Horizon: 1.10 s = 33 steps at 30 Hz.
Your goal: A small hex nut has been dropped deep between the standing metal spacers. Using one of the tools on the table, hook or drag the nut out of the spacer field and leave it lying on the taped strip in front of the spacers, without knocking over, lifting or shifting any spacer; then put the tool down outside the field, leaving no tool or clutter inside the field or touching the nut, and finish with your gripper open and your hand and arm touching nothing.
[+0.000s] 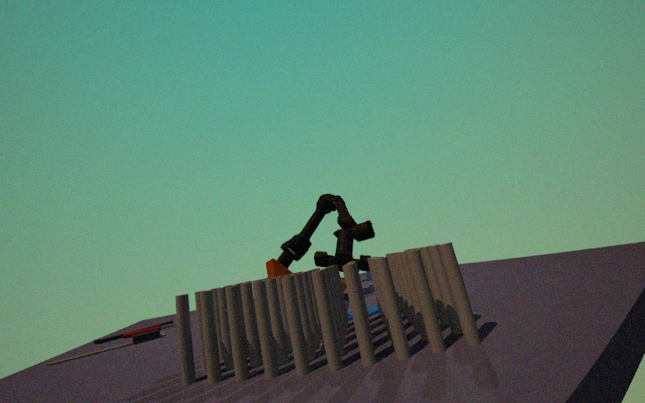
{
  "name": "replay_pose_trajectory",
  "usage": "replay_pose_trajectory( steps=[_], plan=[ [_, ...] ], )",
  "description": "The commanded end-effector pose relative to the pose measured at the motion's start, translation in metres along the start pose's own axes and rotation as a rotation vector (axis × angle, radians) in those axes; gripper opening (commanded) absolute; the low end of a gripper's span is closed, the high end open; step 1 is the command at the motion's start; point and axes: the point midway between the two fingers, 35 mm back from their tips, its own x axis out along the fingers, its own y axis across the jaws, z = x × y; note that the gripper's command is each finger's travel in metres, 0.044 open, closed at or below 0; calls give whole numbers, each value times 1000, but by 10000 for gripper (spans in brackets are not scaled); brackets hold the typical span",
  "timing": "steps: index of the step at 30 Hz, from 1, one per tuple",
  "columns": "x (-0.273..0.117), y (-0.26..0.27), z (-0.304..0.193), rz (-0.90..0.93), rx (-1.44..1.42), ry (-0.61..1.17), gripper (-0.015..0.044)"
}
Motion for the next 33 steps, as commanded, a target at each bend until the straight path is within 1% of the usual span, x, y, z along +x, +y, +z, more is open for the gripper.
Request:
replay_pose_trajectory(
  steps=[1,33],
  plan=[
    [4,0,2,0,9,14,0],
    [16,-1,-16,-1,8,15,0]
  ],
)
